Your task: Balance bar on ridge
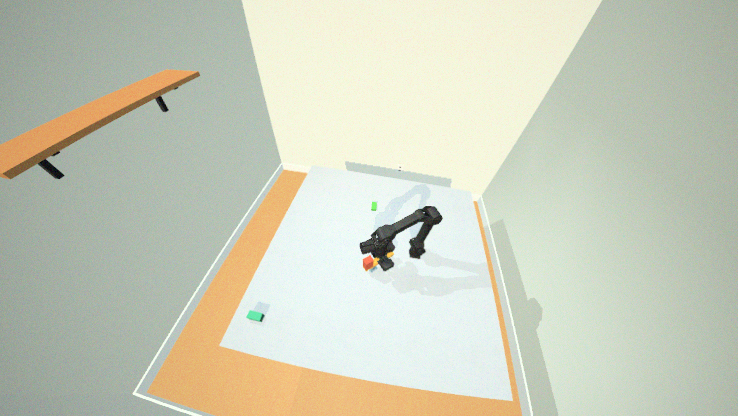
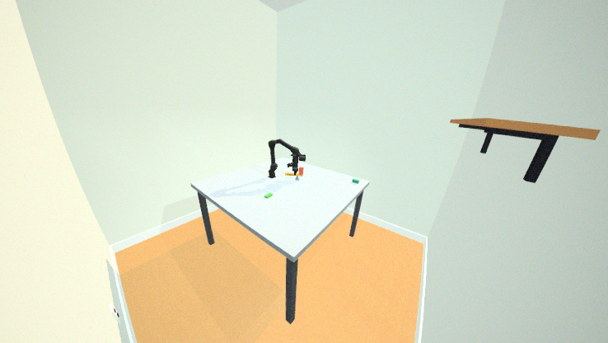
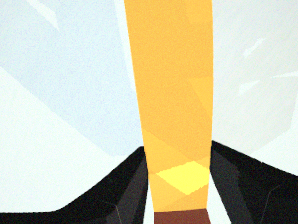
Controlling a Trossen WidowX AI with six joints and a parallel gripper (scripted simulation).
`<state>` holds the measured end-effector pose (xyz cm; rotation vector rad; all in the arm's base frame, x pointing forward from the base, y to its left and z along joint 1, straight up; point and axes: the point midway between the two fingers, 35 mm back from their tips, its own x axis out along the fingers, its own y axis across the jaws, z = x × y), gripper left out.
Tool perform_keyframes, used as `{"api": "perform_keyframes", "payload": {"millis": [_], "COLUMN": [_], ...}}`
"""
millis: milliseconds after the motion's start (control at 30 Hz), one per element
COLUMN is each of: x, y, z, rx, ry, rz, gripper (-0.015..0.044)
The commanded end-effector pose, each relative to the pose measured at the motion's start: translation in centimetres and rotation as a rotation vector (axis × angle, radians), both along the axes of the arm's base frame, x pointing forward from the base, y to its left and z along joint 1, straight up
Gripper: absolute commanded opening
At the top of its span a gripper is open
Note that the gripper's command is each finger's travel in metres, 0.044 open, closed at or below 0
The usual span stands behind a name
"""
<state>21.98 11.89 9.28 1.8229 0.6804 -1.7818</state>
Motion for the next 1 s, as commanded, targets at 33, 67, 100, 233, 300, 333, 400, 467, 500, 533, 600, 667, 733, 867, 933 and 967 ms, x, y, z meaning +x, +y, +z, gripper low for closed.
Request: {"api": "perform_keyframes", "payload": {"millis": [33,67,100,233,300,333,400,467,500,533,600,667,733,867,933,967], "x": [0.01,0.01,0.0,-0.01,-0.01,-0.01,-0.02,-0.02,-0.02,-0.02,-0.03,-0.03,-0.03,-0.04,-0.04,-0.04], "y": [0.04,0.04,0.03,0.03,0.03,0.02,0.02,0.02,0.02,0.02,0.02,0.01,0.01,0.01,0.01,0.01], "z": [-0.06,-0.07,-0.09,-0.12,-0.13,-0.14,-0.16,-0.17,-0.19,-0.19,-0.21,-0.22,-0.24,-0.27,-0.29,-0.3], "rx": [0.002,0.002,0.002,0.002,0.002,0.002,0.002,0.002,0.002,0.002,0.002,0.002,0.002,0.002,0.002,0.002], "ry": [0.0,0.0,0.0,0.0,0.0,0.0,0.0,0.0,0.0,0.0,0.0,0.0,0.0,0.0,0.0,0.0], "rz": [-0.005,-0.005,-0.005,-0.005,-0.005,-0.005,-0.005,-0.005,-0.005,-0.005,-0.005,-0.005,-0.005,-0.005,-0.005,-0.005], "gripper": [0.0,0.0,0.0,0.0,0.0,0.0,0.0,0.0,0.0,0.0,0.0,0.0,0.0,0.0,0.0,0.0]}}
